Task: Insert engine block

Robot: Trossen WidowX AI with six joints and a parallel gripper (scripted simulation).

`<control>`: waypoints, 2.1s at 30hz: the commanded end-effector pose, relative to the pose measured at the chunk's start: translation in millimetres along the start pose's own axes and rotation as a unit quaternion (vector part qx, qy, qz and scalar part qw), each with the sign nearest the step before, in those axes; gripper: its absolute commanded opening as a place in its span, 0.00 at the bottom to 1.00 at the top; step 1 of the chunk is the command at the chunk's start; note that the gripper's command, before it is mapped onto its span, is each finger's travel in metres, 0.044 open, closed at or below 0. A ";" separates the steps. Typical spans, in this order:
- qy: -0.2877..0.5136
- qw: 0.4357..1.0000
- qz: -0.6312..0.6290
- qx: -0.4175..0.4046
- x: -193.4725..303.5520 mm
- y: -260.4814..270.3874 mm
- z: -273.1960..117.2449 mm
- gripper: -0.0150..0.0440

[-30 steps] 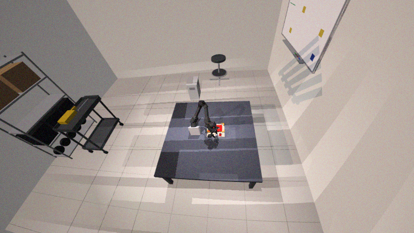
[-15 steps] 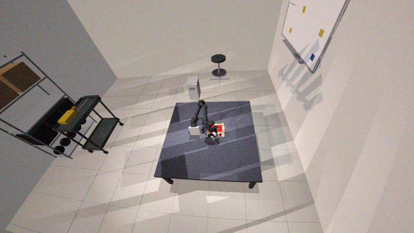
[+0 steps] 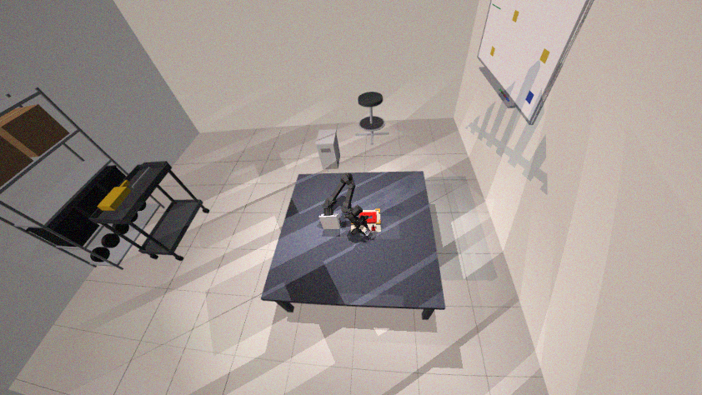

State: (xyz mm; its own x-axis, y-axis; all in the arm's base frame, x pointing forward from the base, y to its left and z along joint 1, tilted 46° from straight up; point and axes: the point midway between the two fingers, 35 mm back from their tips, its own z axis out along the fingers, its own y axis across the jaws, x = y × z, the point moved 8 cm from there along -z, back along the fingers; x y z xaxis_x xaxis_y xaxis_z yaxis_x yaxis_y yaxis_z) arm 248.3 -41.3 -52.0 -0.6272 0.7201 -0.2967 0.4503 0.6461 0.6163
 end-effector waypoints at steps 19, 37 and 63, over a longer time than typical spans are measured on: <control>-0.002 1.000 0.004 0.002 40.8 -0.4 32.0 0.25; -0.004 1.000 0.005 0.004 59.7 -1.1 45.9 0.39; -0.001 1.000 0.005 0.002 56.7 -1.6 20.1 1.00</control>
State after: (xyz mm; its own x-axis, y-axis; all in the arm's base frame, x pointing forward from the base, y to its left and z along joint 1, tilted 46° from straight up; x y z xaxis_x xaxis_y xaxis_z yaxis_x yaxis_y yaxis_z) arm 232.5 8.0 -93.5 -0.6198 0.7274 -0.2944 0.4576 0.6398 0.6174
